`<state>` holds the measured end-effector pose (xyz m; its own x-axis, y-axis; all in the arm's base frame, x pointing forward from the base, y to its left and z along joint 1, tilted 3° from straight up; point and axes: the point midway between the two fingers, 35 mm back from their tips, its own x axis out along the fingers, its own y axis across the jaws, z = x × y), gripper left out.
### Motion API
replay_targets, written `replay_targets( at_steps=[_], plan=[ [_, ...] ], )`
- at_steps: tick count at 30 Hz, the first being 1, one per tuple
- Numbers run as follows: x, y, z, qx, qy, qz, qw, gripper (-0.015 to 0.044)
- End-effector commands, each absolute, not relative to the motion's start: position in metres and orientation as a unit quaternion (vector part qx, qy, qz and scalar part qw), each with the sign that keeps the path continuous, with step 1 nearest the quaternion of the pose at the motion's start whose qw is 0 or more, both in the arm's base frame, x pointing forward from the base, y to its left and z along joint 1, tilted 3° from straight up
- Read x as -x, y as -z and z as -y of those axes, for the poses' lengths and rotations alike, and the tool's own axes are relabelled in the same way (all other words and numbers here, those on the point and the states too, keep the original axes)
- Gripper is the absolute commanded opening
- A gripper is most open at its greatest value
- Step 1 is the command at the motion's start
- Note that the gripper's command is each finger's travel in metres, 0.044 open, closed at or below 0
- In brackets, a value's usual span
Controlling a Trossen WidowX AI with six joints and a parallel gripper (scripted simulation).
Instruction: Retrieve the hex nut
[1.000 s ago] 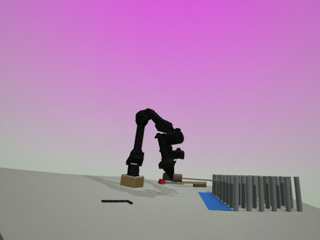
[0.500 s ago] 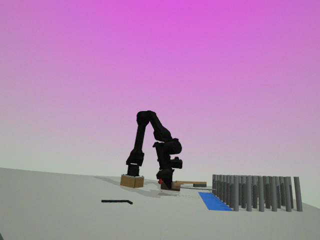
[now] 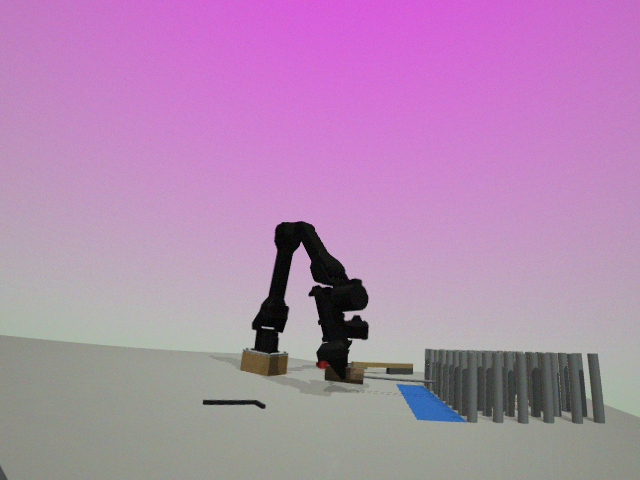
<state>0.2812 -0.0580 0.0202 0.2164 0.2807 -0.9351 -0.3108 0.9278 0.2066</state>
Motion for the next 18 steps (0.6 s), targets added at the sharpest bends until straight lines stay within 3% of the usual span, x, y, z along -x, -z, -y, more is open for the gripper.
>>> replay_targets(
  at_steps=[1, 18],
  plan=[
    [-0.288, -0.023, 0.057, 0.012, -0.189, -0.592, 0.783, 0.0],
    [-0.302, -0.023, 0.053, 0.012, -0.189, -0.591, 0.784, 0.0]
  ],
)
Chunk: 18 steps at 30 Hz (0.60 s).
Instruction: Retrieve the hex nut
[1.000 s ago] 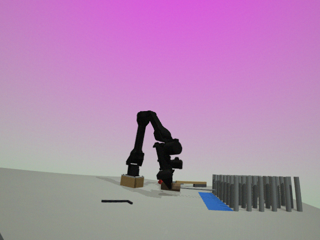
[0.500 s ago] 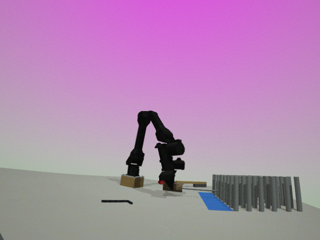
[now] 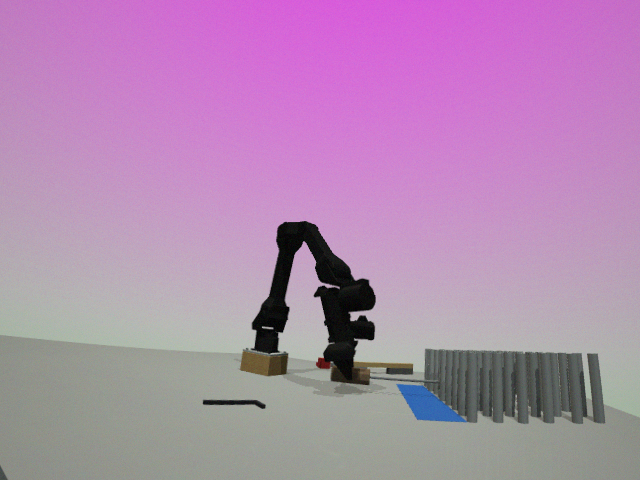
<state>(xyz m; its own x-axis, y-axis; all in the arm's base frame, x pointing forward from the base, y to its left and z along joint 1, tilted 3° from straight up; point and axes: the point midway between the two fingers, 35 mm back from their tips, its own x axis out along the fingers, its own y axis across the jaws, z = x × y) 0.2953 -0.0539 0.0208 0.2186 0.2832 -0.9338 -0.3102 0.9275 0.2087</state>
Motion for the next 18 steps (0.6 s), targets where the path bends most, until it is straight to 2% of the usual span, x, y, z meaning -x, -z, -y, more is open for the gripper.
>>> replay_targets(
  at_steps=[1, 18],
  plan=[
    [-0.302, -0.023, 0.053, 0.012, -0.189, -0.591, 0.784, 0.0],
    [-0.315, -0.023, 0.049, 0.012, -0.189, -0.591, 0.784, 0.0]
  ],
)
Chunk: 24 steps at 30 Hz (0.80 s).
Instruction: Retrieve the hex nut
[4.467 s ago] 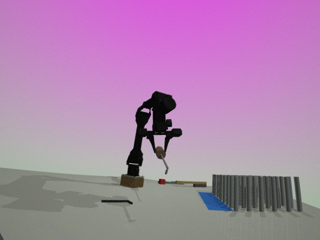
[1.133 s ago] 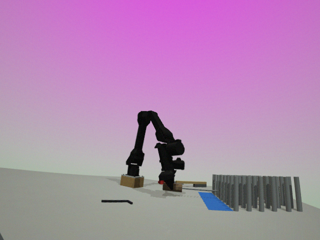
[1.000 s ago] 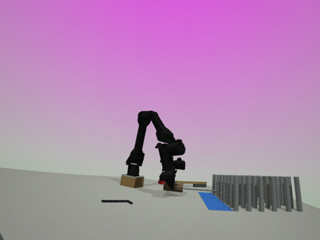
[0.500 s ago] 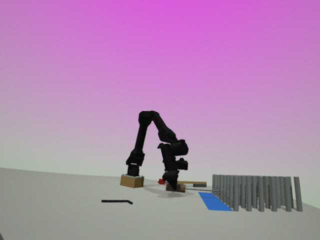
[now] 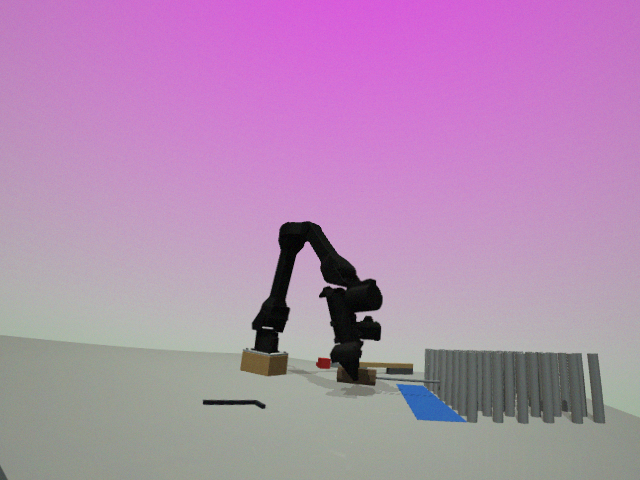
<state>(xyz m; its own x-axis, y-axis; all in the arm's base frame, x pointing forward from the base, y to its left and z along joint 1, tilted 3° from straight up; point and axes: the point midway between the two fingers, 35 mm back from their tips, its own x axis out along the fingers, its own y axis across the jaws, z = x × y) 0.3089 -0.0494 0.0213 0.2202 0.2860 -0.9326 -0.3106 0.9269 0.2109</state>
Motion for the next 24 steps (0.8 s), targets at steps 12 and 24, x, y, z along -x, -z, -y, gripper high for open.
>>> replay_targets(
  at_steps=[12, 24],
  plan=[
    [-0.324, -0.024, 0.047, 0.012, -0.189, -0.591, 0.785, 0.0],
    [-0.332, -0.024, 0.044, 0.011, -0.189, -0.59, 0.785, 0.0]
  ],
)
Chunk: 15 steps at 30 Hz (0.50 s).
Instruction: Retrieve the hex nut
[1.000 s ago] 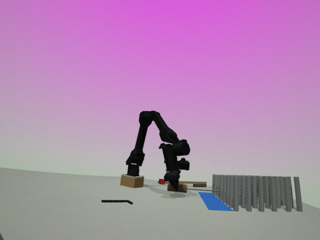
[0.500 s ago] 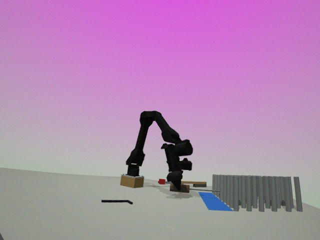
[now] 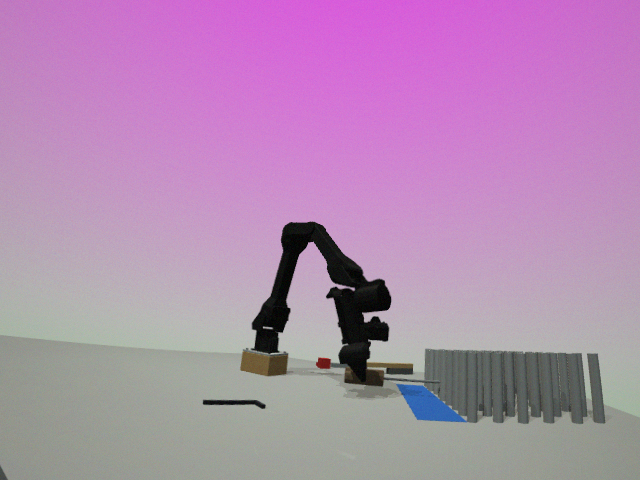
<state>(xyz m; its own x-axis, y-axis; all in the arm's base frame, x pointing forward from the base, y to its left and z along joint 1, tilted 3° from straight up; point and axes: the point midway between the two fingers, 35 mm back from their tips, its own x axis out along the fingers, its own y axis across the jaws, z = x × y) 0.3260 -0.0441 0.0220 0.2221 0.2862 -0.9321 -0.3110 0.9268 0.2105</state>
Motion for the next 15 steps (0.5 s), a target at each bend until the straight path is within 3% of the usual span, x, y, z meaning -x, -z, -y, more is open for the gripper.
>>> replay_targets(
  at_steps=[1, 15],
  plan=[
    [-0.3326, -0.0243, 0.0438, 0.011, -0.189, -0.59, 0.785, 0.0],
    [-0.342, -0.0247, 0.0407, 0.011, -0.189, -0.59, 0.785, 0.0]
  ],
)
